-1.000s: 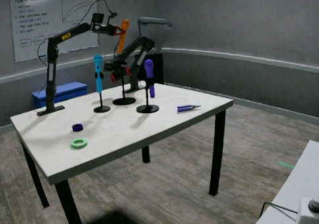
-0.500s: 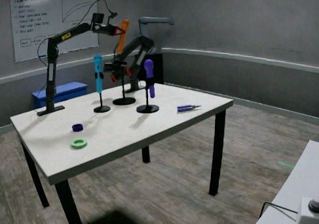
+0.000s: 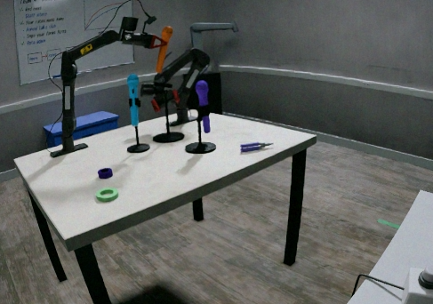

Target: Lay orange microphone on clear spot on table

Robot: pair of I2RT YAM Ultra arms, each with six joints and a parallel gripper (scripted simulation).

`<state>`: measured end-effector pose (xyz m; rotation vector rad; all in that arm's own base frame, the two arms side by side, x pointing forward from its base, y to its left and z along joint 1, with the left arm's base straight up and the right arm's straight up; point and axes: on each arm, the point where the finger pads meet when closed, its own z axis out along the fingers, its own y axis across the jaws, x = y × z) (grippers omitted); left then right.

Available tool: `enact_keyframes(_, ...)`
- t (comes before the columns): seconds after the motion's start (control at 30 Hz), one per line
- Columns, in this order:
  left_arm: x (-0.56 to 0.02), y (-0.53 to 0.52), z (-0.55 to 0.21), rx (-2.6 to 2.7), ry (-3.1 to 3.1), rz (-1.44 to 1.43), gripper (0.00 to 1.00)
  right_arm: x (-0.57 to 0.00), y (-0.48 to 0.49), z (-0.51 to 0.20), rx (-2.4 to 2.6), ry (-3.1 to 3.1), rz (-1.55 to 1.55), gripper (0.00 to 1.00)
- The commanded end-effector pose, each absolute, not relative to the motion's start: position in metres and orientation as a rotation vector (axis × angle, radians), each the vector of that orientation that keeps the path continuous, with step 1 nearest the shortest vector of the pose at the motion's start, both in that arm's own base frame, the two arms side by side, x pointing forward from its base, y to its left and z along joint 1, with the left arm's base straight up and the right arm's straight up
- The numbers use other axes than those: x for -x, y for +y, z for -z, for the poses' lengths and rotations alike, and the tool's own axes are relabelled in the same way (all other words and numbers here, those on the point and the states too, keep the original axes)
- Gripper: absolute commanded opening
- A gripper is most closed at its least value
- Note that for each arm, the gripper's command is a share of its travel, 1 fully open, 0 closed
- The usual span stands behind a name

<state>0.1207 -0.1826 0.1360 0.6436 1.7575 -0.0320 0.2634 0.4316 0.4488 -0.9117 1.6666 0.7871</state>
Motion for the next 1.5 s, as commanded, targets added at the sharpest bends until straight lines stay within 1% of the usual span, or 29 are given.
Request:
enact_keyframes(0.0,-0.126,-0.191,-0.146,-0.584,1.841,0.097,0.98,-0.264,0.402,-0.475,0.813,1.657,-0.811,0.0)
enact_keyframes(0.1,-0.129,-0.191,-0.147,-0.571,1.862,0.102,0.98,-0.261,0.398,-0.473,0.821,1.672,-0.823,0.0)
enact_keyframes(0.13,-0.132,-0.189,-0.146,-0.559,1.885,0.098,0.98,-0.263,0.394,-0.491,0.785,1.626,-0.841,0.0)
enact_keyframes(0.37,-0.165,-0.18,-0.164,-0.429,2.032,0.155,0.98,-0.268,0.364,-0.481,0.707,1.718,-0.823,0.0)
enact_keyframes(0.4,-0.161,-0.174,-0.147,-0.458,2.028,0.09,0.98,-0.27,0.361,-0.487,0.68,1.696,-0.833,0.0)
enact_keyframes(0.43,-0.168,-0.173,-0.166,-0.372,1.996,0.119,0.98,-0.27,0.355,-0.487,0.669,1.711,-0.831,0.0)
enact_keyframes(0.67,-0.179,-0.17,-0.176,-0.332,2.033,0.161,0.98,-0.274,0.334,-0.491,0.59,1.73,-0.839,0.0)
enact_keyframes(0.7,-0.182,-0.169,-0.18,-0.318,2.037,0.172,0.98,-0.272,0.328,-0.502,0.572,1.712,-0.852,0.0)
enact_keyframes(0.73,-0.186,-0.167,-0.184,-0.307,2.043,0.184,0.98,-0.273,0.326,-0.483,0.576,1.771,-0.838,0.0)
enact_keyframes(0.87,-0.199,-0.156,-0.197,-0.265,2.059,0.215,0.98,-0.272,0.311,-0.499,0.515,1.741,-0.867,0.0)
enact_keyframes(1.23,-0.222,-0.127,-0.237,-0.143,1.997,0.261,0.98,-0.272,0.271,-0.496,0.37,1.797,-0.871,0.0)
enact_keyframes(1.27,-0.224,-0.123,-0.246,-0.134,1.978,0.273,0.98,-0.272,0.267,-0.507,0.346,1.76,-0.889,0.0)
enact_keyframes(1.37,-0.256,-0.131,-0.281,-0.109,1.893,0.313,0.98,-0.271,0.255,-0.49,0.308,1.827,-0.868,0.0)
enact_keyframes(1.4,-0.264,-0.128,-0.29,-0.103,1.872,0.31,0.98,-0.272,0.251,-0.499,0.282,1.794,-0.877,0.0)
enact_keyframes(1.43,-0.25,-0.121,-0.249,-0.114,1.995,0.242,0.98,-0.272,0.245,-0.505,0.258,1.78,-0.882,0.0)
enact_keyframes(1.47,-0.258,-0.117,-0.271,-0.046,1.932,0.254,0.98,-0.271,0.241,-0.497,0.245,1.811,-0.874,0.0)
